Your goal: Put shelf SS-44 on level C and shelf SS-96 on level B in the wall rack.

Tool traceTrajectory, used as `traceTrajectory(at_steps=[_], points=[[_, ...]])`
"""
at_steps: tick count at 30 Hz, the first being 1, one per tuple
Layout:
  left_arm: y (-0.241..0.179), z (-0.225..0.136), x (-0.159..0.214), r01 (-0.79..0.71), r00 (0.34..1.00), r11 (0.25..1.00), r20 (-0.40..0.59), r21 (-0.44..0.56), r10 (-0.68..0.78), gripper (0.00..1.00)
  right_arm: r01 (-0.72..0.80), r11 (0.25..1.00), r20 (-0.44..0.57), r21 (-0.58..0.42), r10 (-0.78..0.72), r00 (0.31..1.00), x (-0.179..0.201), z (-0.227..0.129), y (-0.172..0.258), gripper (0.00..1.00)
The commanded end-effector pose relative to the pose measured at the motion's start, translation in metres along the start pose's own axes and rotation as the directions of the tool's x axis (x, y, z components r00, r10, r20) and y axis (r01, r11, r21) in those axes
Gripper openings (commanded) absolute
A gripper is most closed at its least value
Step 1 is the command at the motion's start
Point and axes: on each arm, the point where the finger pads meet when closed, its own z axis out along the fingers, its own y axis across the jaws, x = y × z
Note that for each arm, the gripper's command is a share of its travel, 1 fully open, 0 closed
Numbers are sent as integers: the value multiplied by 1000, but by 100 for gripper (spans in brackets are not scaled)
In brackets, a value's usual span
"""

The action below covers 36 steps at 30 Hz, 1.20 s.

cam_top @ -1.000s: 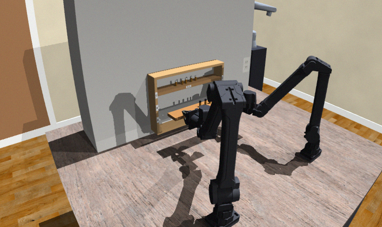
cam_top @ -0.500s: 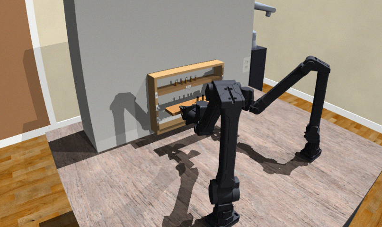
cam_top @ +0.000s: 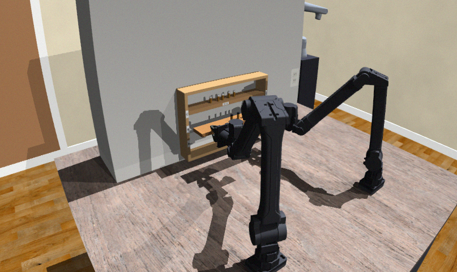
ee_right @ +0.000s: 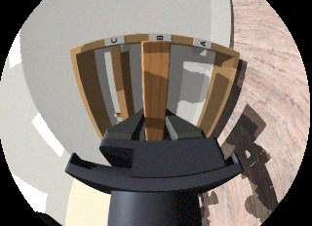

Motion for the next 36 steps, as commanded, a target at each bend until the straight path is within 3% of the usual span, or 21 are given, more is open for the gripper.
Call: traceTrajectory(at_steps=[1,36], points=[[41,35,-4,16,1000,997,-2,-77,-16,12,-23,996,8,-83,24,1000,2,36,45,12],[45,88,-4,18,1000,996,-1,-84,-18,12,-25,996,9,-87,26,1000,1,88,49,12]])
